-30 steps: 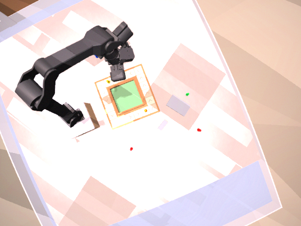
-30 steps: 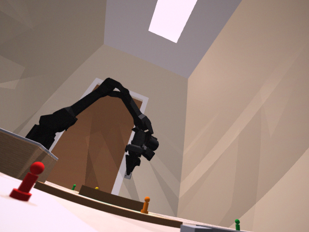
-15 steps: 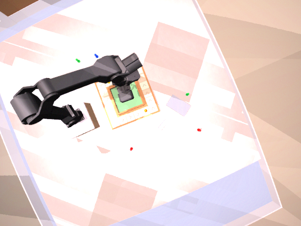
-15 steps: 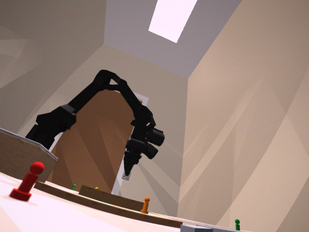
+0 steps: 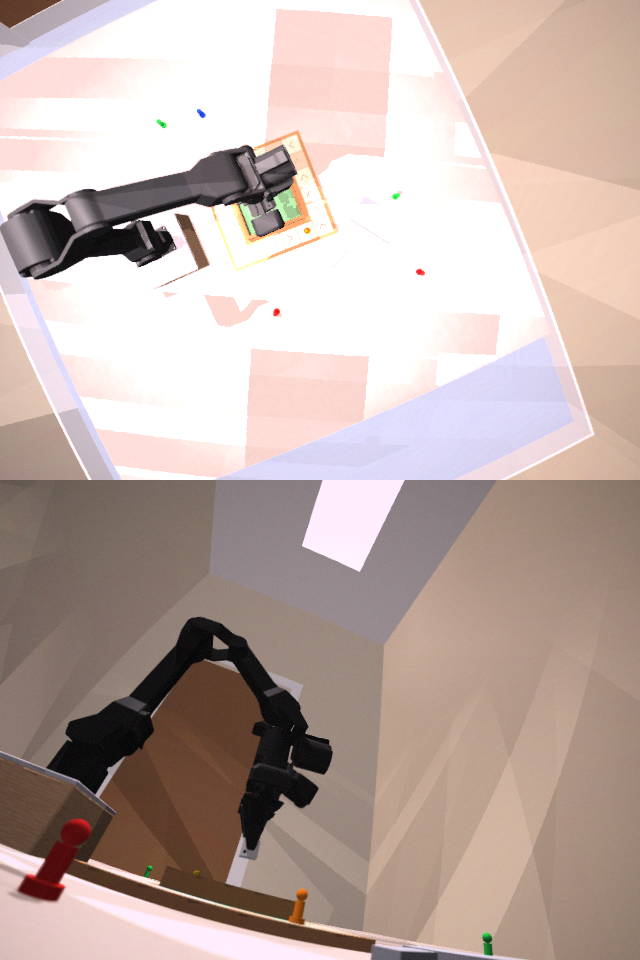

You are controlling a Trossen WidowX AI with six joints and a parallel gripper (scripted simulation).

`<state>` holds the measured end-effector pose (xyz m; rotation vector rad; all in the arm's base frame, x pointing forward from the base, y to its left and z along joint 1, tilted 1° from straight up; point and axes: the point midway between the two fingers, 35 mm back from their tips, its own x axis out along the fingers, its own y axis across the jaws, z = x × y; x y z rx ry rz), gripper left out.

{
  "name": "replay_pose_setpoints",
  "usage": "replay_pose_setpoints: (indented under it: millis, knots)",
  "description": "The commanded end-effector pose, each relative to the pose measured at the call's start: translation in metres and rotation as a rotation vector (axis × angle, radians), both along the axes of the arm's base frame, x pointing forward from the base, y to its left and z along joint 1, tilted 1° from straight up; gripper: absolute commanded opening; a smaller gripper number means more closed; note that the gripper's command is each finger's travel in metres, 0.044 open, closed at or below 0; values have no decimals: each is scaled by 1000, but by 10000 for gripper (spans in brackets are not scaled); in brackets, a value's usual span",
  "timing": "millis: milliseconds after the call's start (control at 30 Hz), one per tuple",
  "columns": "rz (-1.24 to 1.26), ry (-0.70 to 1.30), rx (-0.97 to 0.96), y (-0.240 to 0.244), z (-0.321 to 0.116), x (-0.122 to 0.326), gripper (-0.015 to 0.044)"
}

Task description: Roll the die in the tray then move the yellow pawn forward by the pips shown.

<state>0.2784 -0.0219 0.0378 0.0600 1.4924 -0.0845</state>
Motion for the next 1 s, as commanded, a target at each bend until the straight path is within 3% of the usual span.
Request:
replay_pose_setpoints:
  millis: [0, 633, 967]
  knots:
    - [8, -113, -17, -1, -4, 1, 0]
    - [14, -750, -72, -1, -14, 8, 0]
    - [14, -772, -74, 0, -6, 3, 0]
